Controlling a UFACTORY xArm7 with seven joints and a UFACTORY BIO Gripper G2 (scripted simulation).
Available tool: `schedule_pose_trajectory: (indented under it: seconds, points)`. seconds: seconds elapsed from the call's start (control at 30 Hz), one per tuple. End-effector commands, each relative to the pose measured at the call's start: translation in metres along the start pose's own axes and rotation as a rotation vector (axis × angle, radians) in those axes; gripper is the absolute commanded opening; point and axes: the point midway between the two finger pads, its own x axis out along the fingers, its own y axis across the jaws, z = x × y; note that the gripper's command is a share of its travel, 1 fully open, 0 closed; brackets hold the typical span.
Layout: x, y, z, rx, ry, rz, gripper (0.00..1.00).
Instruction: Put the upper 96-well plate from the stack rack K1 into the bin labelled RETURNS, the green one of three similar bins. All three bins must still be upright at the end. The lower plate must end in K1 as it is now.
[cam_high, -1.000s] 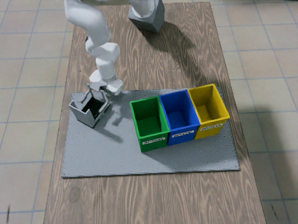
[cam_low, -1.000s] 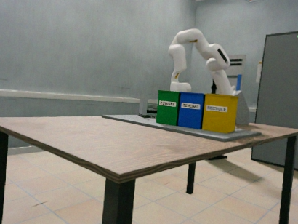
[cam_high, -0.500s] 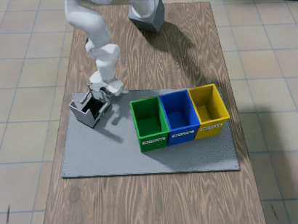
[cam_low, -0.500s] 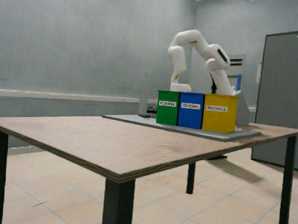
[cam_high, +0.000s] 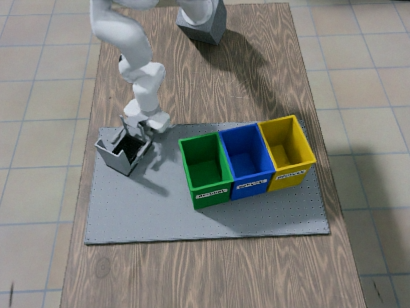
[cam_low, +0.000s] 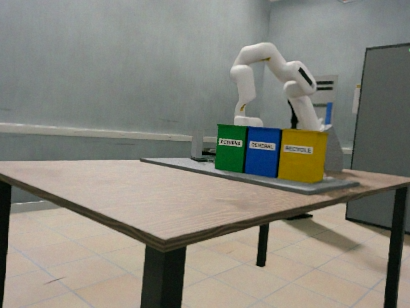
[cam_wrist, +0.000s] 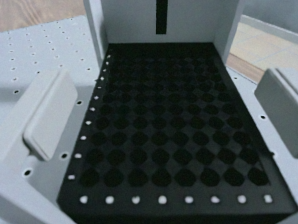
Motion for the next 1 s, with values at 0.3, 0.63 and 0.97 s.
schedule_pose_trajectory:
  seconds: [0.3,0.63,0.97]
  points:
    - [0.0006,0.0,-0.002,0.0,-0.002,0.0,0.37]
    - [0.0006,0.0,-0.0019,0.0,-0.002,0.0,0.0]
    - [0.0006,0.0,-0.0019,0.0,-0.002,0.0,0.0]
